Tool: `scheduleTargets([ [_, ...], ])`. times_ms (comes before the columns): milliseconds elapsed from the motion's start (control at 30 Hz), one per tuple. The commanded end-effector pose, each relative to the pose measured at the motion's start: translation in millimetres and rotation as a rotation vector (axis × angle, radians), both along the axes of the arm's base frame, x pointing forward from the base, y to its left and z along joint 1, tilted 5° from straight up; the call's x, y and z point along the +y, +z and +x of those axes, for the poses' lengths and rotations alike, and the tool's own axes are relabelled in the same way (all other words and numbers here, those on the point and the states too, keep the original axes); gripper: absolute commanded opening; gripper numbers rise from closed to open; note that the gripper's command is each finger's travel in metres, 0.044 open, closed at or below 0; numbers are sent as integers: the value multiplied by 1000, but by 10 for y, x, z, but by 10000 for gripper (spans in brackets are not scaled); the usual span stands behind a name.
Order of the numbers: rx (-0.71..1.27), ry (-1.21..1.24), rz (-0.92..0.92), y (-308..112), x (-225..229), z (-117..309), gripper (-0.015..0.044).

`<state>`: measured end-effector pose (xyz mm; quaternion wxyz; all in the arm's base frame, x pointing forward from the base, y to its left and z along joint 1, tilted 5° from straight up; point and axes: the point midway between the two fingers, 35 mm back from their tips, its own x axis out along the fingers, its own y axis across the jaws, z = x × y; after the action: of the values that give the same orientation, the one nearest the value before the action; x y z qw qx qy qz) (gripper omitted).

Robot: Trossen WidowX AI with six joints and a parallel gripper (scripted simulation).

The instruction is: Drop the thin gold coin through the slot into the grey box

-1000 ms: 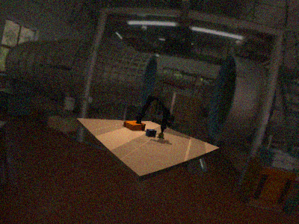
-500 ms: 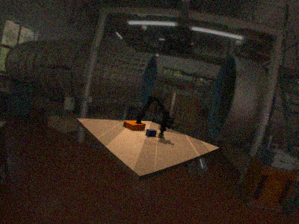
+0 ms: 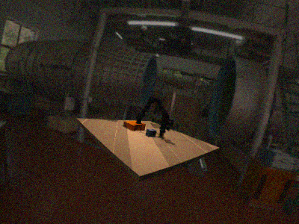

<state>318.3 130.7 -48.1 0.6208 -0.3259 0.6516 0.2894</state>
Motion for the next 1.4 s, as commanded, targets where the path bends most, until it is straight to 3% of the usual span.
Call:
scheduleTargets([
  [0,0,4,0,-23,-5,-6,108],
  [133,0,4,0,-23,-5,-6,3],
  [167,0,4,0,-23,-5,-6,0],
  [500,0,4,0,-8,-3,-3,0],
  [1367,-2,-3,0,619,50,38,0],
])
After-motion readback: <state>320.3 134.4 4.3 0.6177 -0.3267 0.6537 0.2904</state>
